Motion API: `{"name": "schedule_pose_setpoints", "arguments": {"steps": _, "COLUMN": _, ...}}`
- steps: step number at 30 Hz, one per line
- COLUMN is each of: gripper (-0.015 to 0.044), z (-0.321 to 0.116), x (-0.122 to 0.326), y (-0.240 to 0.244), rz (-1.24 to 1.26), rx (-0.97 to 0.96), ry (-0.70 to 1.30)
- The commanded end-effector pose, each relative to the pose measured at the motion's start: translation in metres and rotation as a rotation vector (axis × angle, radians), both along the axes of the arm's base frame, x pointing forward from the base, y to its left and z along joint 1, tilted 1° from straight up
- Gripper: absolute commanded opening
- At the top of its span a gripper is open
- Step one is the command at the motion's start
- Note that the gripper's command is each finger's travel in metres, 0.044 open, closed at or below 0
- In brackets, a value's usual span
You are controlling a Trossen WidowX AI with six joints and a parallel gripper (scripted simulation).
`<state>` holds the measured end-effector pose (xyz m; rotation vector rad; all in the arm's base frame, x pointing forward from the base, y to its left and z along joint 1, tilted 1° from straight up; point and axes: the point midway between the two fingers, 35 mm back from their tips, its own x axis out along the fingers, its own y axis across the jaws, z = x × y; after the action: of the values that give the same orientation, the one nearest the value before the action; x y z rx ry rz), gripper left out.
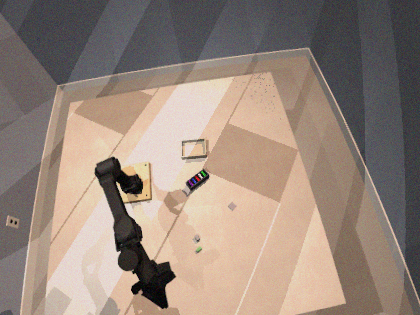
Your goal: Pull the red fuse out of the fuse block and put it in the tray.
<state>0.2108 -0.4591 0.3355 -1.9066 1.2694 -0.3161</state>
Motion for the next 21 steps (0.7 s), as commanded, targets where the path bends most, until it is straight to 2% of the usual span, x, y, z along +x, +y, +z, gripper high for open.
{"name": "schedule_pose_setpoints", "arguments": {"steps": 1, "gripper": 0.0071, "z": -0.041, "x": 0.053, "y": 0.037, "rz": 0.11, "rx": 0.143, "ry": 0.05}}
{"name": "schedule_pose_setpoints", "arguments": {"steps": 12, "gripper": 0.0071, "z": -0.128, "x": 0.15, "y": 0.172, "rz": 0.394, "rx": 0.444, "ry": 0.27}}
{"name": "schedule_pose_setpoints", "arguments": {"steps": 21, "gripper": 0.0071, "z": -0.19, "x": 0.17, "y": 0.31, "rz": 0.608, "rx": 0.638, "ry": 0.563}}
